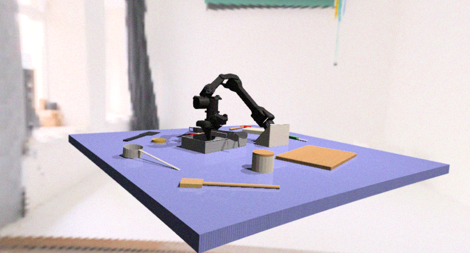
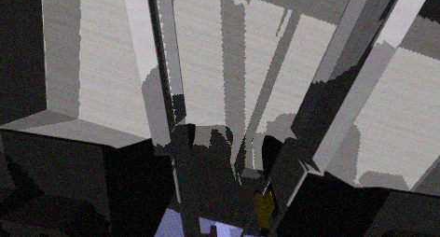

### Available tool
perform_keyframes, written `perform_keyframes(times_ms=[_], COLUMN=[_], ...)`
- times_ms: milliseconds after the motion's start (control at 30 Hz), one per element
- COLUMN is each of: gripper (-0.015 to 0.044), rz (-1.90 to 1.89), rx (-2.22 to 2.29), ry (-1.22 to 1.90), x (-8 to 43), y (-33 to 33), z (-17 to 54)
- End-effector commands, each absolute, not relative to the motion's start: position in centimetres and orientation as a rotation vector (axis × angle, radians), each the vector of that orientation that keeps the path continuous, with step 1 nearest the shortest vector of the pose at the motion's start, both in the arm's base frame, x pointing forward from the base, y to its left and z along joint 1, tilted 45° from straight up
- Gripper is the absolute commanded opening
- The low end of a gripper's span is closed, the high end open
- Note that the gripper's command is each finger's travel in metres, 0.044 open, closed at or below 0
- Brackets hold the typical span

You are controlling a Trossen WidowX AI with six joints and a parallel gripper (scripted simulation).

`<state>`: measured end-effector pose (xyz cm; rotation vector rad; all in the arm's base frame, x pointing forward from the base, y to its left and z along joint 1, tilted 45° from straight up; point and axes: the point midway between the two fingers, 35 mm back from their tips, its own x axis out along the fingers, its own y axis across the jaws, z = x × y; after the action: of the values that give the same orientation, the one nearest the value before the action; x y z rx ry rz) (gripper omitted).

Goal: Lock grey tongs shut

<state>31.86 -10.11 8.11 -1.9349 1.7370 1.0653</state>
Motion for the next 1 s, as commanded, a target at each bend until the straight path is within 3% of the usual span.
perform_keyframes(times_ms=[0,833,967], gripper=[0.0181,0.0015,-0.009], rz=[1.063,1.063,1.063], rx=[-1.934,-1.934,-1.934], ry=[1.738,1.738,1.738], x=[31.86,31.86,31.86], y=[-10.12,-10.12,-10.12], z=[8.12,8.12,8.12])
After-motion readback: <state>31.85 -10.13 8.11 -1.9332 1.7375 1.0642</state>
